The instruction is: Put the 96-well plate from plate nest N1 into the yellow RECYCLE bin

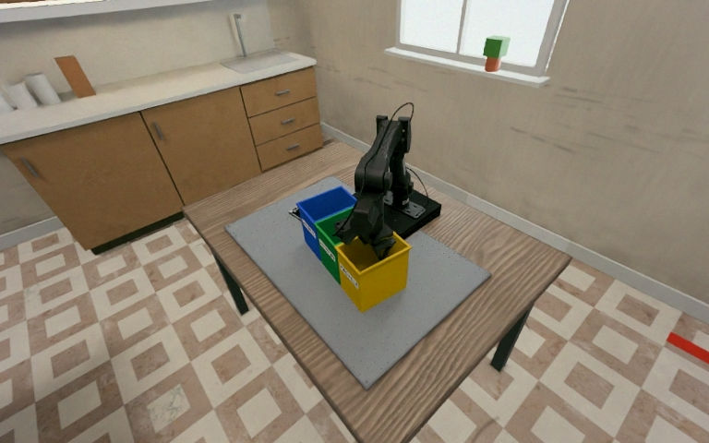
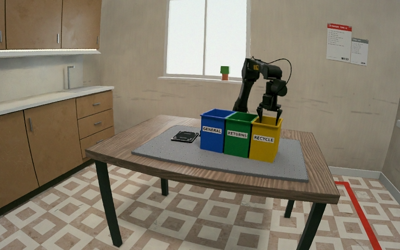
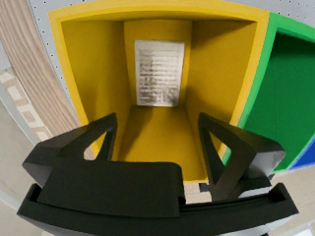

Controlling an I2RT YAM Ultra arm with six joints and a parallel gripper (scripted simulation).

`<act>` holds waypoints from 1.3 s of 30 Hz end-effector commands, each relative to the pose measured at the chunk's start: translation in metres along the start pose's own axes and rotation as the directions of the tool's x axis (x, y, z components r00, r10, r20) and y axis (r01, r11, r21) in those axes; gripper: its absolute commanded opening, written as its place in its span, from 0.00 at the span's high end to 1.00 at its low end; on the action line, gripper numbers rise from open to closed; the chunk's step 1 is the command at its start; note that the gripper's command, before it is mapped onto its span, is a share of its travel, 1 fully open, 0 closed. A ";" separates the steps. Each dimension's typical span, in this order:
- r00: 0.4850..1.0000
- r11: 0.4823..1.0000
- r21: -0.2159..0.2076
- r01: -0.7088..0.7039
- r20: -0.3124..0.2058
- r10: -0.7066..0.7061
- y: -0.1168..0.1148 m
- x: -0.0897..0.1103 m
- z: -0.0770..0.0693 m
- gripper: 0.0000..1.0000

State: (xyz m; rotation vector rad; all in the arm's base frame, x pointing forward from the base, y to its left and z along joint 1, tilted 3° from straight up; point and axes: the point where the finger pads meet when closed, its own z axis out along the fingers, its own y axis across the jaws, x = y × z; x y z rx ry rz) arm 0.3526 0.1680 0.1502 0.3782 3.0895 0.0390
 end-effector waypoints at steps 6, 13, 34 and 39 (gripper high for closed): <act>0.998 1.000 -0.026 -0.005 0.059 0.006 -0.002 -0.009 -0.019 0.18; 0.998 1.000 -0.026 -0.005 0.059 0.006 -0.002 -0.009 -0.019 0.18; 0.999 1.000 -0.009 -0.005 0.039 0.006 -0.002 -0.009 -0.037 0.18; 0.999 1.000 -0.009 -0.005 0.039 0.006 -0.002 -0.009 -0.037 0.18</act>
